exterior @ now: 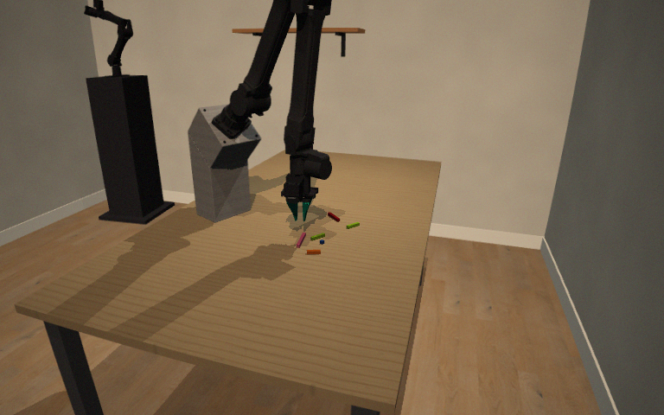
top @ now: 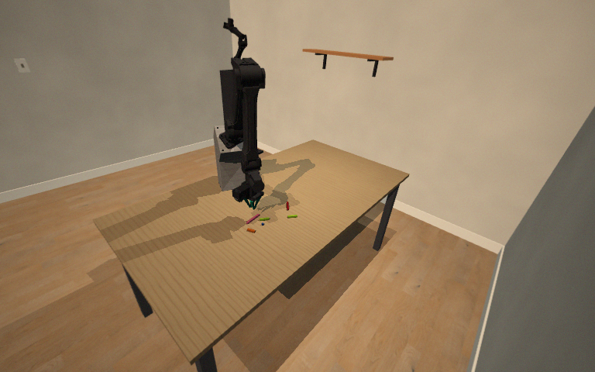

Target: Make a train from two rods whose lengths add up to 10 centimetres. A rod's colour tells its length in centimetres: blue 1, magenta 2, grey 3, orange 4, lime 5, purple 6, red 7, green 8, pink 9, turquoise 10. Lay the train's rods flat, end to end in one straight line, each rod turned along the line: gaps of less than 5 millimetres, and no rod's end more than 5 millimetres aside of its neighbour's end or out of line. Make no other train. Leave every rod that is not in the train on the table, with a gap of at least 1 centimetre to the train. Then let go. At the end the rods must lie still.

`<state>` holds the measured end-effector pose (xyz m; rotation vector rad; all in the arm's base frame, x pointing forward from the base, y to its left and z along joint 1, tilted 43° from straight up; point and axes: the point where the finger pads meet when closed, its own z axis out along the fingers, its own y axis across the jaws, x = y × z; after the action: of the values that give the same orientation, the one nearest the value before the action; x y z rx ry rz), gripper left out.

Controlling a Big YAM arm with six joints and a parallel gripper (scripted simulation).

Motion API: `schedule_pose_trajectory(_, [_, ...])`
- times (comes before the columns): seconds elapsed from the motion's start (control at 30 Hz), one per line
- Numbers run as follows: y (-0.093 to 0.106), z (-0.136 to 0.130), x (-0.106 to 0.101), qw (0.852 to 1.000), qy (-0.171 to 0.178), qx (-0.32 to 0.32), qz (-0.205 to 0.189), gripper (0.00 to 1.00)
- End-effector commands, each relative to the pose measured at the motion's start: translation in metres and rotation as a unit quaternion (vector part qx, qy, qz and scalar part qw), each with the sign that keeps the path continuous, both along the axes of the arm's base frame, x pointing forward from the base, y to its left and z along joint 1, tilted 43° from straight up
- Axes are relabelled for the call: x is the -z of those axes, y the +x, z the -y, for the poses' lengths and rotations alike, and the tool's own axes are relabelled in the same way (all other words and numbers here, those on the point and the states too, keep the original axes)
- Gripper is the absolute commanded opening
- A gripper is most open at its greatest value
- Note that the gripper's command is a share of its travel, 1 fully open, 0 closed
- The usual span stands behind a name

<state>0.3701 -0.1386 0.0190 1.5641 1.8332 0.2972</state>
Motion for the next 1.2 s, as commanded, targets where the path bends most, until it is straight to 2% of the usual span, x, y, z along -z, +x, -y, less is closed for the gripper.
schedule_pose_trajectory(0.0, [0.0045,-0.0008,-0.0084,1.0,0.001,0.004,0.015,0.23])
schedule_pose_trajectory(0.9, [0.0046,-0.0008,-0.0082,1.0,0.0,0.002,0.014,0.23])
schedule_pose_trajectory(1.17, [0.0064,0.0,-0.0008,1.0,0.002,0.002,0.008,0.23])
